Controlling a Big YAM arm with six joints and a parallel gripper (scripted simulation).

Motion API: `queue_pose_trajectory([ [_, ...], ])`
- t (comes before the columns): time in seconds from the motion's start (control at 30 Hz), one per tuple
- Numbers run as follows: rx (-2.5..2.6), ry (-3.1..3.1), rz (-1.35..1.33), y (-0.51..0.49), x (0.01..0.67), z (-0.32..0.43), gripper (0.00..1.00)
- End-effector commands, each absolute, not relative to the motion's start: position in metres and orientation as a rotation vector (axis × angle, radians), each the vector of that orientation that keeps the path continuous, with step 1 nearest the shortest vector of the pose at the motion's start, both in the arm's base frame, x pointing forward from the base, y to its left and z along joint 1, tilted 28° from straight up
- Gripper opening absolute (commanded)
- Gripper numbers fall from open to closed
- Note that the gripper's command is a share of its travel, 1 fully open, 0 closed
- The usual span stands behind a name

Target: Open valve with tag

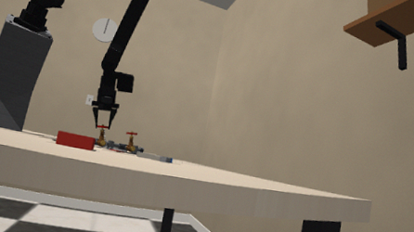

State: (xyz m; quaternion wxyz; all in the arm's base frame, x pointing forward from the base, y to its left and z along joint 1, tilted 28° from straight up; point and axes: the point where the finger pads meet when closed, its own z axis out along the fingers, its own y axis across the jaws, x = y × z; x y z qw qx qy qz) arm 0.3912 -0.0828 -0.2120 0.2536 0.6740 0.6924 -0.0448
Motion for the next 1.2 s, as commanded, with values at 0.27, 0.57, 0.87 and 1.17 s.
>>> queue_pose_trajectory([
  [0.27, 1.84, 1.863, -0.111, -0.0812, 0.3945, -0.2123, 0.0],
  [0.57, 1.84, 1.863, -0.111, -0.0812, 0.3945, -0.2123, 0.0],
  [0.87, 1.797, 1.906, -0.127, -0.0812, 0.3945, -0.2123, 0.0],
  [1.17, 1.661, 2.033, -0.176, -0.0812, 0.3945, -0.2123, 0.0],
])
